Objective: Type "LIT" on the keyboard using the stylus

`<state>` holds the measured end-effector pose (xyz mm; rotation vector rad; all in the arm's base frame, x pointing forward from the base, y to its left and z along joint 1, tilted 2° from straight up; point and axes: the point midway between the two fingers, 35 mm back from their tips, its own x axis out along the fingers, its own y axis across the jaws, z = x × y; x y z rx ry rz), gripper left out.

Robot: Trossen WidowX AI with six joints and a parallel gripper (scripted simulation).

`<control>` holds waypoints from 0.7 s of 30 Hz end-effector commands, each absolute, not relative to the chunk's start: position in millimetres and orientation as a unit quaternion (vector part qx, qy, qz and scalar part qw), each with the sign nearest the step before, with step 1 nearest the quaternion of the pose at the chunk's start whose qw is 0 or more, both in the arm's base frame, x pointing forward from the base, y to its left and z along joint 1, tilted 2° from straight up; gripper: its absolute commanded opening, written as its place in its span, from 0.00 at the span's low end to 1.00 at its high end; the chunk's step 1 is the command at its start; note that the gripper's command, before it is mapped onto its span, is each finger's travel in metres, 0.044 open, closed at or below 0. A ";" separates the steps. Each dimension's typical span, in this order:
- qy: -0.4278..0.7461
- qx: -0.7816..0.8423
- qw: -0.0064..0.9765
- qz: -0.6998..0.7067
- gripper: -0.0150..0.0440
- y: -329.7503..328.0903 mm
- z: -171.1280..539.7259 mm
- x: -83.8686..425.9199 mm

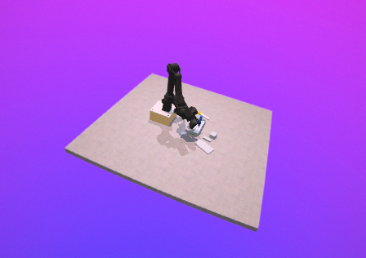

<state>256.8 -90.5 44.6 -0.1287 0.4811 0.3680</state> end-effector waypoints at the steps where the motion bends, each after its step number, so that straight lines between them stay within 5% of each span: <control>1: 0.232 -0.067 0.953 0.181 0.39 -91.1 48.9 257.7; 9: 0.236 -0.064 0.953 0.181 0.36 -90.8 46.0 257.1; 12: 0.239 -0.065 0.952 0.182 0.25 -87.9 45.2 258.4; 21: 0.259 -0.074 0.944 0.188 0.25 -62.8 39.6 268.3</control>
